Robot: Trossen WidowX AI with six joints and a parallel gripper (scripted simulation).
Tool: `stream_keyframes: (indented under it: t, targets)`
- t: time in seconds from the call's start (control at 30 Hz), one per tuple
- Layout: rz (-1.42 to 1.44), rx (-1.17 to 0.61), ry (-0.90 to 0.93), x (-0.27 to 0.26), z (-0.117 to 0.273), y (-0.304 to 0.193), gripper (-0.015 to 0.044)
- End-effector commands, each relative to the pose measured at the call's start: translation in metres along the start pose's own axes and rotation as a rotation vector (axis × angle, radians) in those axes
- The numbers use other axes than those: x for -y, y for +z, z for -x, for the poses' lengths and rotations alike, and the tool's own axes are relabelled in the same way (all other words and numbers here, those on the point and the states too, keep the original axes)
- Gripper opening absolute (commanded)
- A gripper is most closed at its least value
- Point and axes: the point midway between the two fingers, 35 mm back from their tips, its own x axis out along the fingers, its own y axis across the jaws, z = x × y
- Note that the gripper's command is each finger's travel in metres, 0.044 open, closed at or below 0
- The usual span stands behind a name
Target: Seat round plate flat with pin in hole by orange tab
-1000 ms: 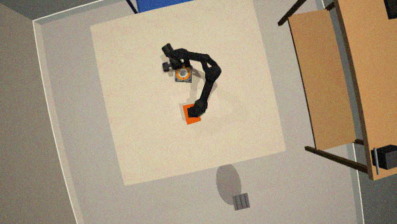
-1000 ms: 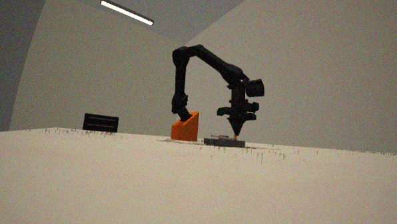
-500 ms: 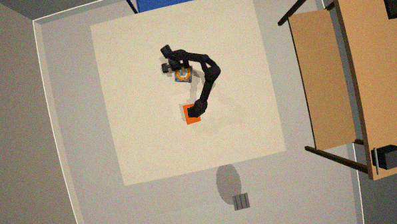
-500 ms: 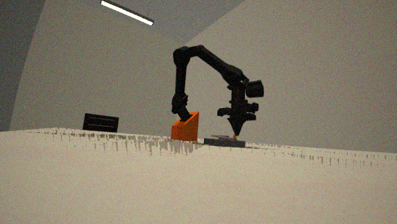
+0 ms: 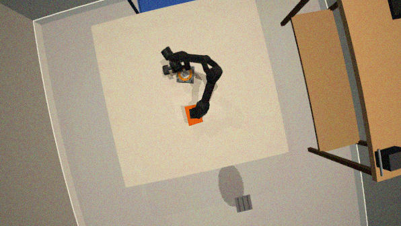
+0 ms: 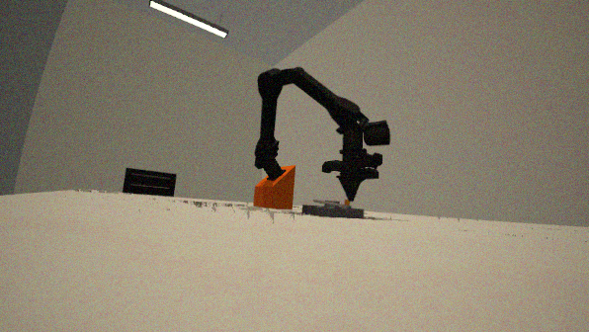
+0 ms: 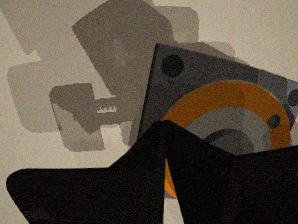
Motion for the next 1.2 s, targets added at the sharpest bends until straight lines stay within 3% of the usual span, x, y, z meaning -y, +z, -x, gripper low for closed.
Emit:
stream_keyframes:
  t: [0.0,1.17]
  targets:
    - [0.004,-0.015,0.0,-0.002,-0.003,-0.007,0.0]
    - [0.005,-0.016,0.0,-0.008,-0.002,-0.03,0.0]
